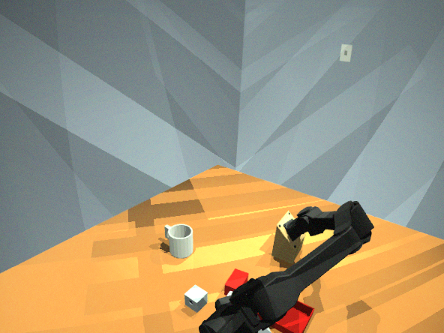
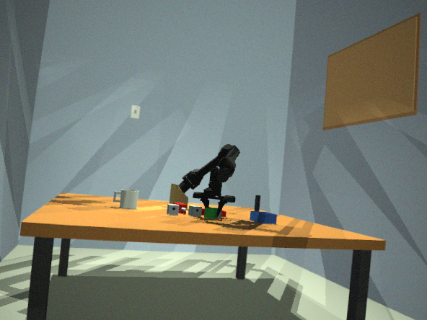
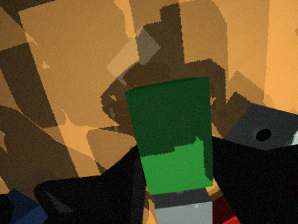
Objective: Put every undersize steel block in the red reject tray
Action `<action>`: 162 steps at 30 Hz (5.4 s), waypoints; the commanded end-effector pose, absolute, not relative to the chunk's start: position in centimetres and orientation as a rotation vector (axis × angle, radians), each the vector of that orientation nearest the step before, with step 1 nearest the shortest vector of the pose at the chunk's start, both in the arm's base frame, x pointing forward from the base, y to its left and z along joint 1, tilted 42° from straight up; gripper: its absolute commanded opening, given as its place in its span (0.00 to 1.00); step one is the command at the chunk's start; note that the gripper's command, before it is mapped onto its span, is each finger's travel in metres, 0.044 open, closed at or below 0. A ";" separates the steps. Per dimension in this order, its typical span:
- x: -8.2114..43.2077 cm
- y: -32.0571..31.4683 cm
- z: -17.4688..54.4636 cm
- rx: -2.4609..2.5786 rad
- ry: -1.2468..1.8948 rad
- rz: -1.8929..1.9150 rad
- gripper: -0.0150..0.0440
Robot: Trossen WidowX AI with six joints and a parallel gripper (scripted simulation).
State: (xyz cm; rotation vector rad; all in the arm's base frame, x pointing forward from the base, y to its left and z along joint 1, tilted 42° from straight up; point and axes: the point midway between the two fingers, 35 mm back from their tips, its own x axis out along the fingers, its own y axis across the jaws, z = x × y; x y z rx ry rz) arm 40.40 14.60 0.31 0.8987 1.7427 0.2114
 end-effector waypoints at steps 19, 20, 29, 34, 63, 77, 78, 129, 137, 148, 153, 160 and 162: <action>41.5 14.0 0.0 0.896 1.731 0.214 0.25; 41.6 13.9 0.0 0.896 1.731 0.214 0.25; 41.7 13.9 0.0 0.896 1.731 0.214 0.25; 42.0 13.8 -0.2 0.896 1.730 0.214 0.25; 43.0 13.5 -0.6 0.896 1.730 0.214 0.25; 43.5 13.4 -0.7 0.896 1.730 0.214 0.25; 43.5 13.4 -0.7 0.896 1.730 0.214 0.25; 41.5 3.1 1.1 1.296 1.859 -0.354 0.25; 37.3 -2.9 -3.1 1.757 1.767 -1.102 0.25; 29.1 -8.1 -7.6 2.240 1.263 -2.207 0.25; 27.9 -8.5 -8.1 2.281 1.155 -2.359 0.25; 27.8 -7.7 -9.1 2.281 1.155 -2.358 0.25; 27.8 -7.3 -9.5 2.282 1.155 -2.358 0.25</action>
